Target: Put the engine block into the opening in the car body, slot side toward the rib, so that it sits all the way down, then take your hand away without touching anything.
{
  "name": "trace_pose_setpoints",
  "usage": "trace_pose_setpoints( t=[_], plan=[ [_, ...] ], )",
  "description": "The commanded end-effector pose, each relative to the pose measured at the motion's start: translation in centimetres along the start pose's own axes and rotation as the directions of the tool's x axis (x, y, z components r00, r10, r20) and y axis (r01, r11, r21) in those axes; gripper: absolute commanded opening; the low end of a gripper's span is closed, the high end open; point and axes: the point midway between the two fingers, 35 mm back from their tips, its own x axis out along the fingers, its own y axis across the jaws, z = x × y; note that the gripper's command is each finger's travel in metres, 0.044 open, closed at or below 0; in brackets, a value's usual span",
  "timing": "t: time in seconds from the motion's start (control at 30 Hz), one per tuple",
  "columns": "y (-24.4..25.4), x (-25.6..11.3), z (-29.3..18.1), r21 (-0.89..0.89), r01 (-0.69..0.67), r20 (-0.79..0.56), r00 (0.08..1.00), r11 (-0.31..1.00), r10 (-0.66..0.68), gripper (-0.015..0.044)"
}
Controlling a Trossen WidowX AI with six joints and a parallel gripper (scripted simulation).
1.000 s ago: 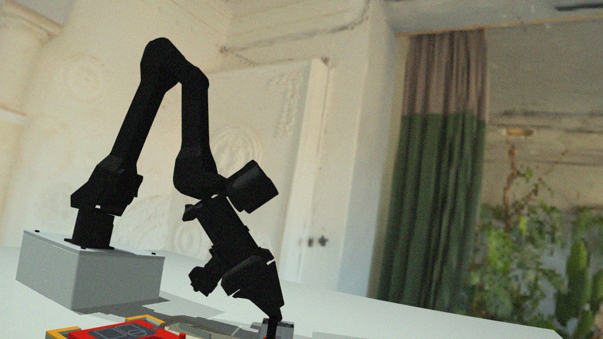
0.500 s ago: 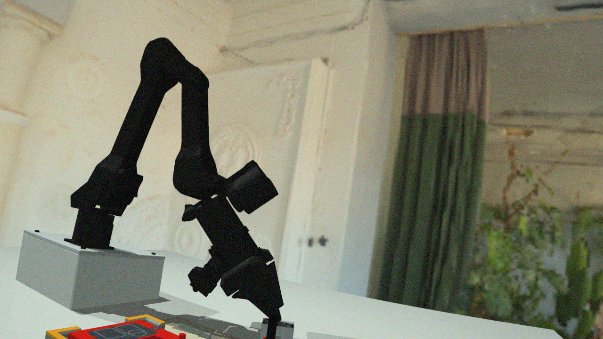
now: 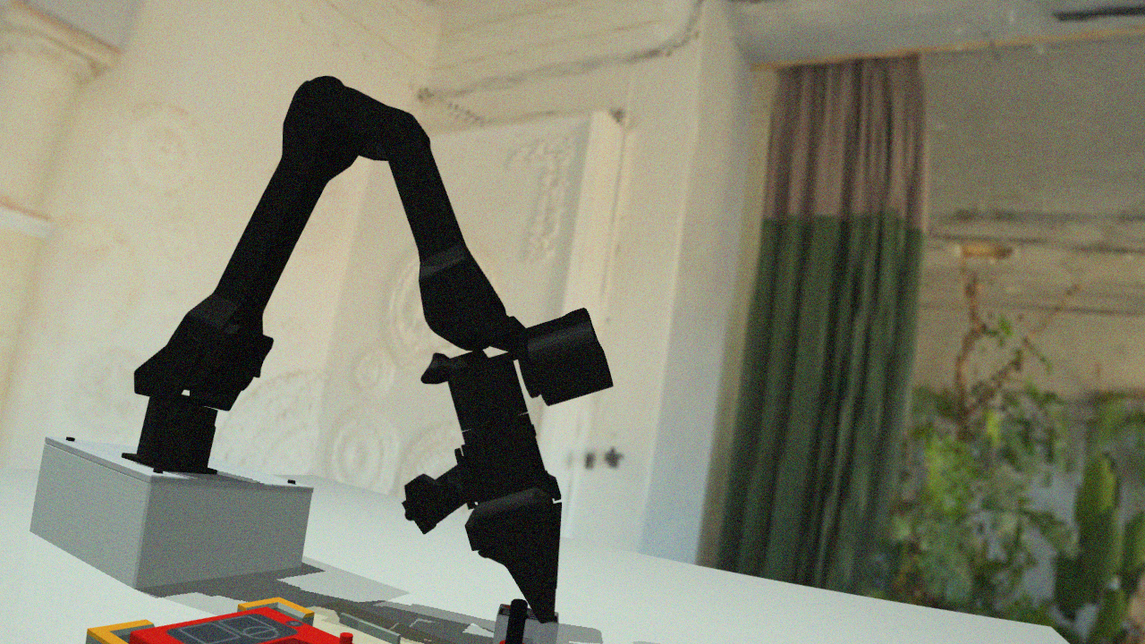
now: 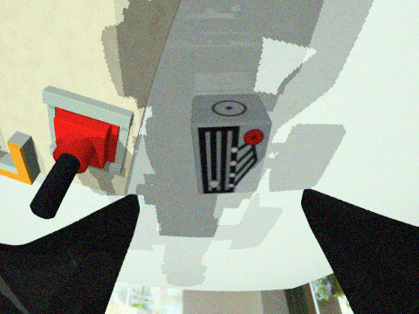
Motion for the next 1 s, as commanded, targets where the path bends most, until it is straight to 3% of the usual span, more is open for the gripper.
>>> trace_pose_setpoints(
  t=[0.0, 0.3, 0.6, 0.73, 0.97],
  plan=[
    [-0.1, -1.1, -1.3, -0.010, -0.003, 0.147, 0.989, 1.000, 0.005, 0.0440],
    [-0.5, -5.3, -2.5, -0.023, 0.000, 0.412, 0.911, 1.000, 0.010, 0.0440],
    [-0.5, -5.5, -2.5, -0.023, 0.000, 0.417, 0.909, 1.000, 0.010, 0.0440],
    [-0.5, -2.5, -1.1, -0.023, 0.000, 0.417, 0.909, 1.000, 0.010, 0.0440],
    [-0.5, -1.1, -0.4, -0.023, 0.000, 0.417, 0.909, 1.000, 0.010, 0.0440]
  ],
)
